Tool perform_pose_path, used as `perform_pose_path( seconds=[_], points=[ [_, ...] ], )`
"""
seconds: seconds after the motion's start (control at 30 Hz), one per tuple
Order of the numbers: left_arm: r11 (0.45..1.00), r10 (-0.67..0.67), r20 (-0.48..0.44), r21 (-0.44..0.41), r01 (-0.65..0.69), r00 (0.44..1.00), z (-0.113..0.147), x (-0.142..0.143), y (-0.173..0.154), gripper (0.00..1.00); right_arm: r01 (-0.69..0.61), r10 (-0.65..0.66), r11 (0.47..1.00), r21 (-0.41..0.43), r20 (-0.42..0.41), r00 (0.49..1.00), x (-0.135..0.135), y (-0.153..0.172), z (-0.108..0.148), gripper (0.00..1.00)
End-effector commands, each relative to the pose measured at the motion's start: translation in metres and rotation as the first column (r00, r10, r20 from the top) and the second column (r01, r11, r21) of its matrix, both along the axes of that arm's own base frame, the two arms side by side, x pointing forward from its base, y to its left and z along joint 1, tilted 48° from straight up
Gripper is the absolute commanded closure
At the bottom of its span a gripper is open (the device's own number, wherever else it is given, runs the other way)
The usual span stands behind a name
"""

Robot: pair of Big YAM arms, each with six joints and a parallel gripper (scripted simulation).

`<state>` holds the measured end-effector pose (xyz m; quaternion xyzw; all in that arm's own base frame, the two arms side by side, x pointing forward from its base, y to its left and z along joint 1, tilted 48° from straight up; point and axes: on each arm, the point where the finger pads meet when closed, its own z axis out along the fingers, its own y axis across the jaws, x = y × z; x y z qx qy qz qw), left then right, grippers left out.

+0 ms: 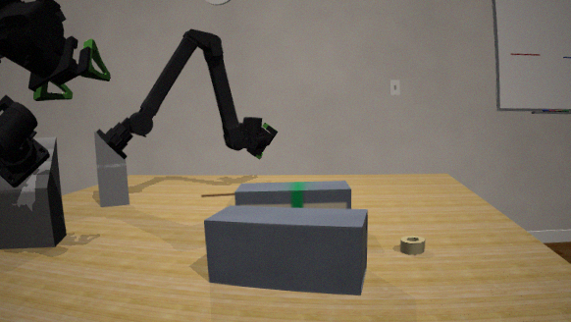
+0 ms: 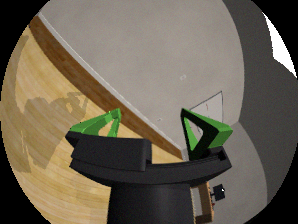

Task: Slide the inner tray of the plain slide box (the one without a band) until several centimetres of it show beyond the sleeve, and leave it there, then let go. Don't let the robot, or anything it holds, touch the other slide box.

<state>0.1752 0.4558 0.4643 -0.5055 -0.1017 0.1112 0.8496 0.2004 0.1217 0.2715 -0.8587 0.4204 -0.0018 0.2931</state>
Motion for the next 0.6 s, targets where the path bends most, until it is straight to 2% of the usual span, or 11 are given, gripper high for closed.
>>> perform_pose_path(
  seconds=[0.0,0.53,0.57],
  points=[
    [1.0,0.001,0.006,0.008,-0.001,1.0,0.0041,-0.0015,-0.0016,0.0,-0.001,0.001,1.0,0.002,0.006,1.0,0.0002,0.0004,0.0024,0.0],
    [1.0,0.001,0.006,0.008,-0.001,1.0,0.0041,-0.0015,-0.0016,0.0,-0.001,0.001,1.0,0.002,0.006,1.0,0.0002,0.0004,0.0024,0.0],
    [1.0,0.001,0.014,0.02,-0.001,1.0,0.0097,-0.0018,-0.002,0.0,-0.001,0.001,1.0,0.006,0.024,1.0,0.0025,0.0009,0.0109,0.0]
  ],
)
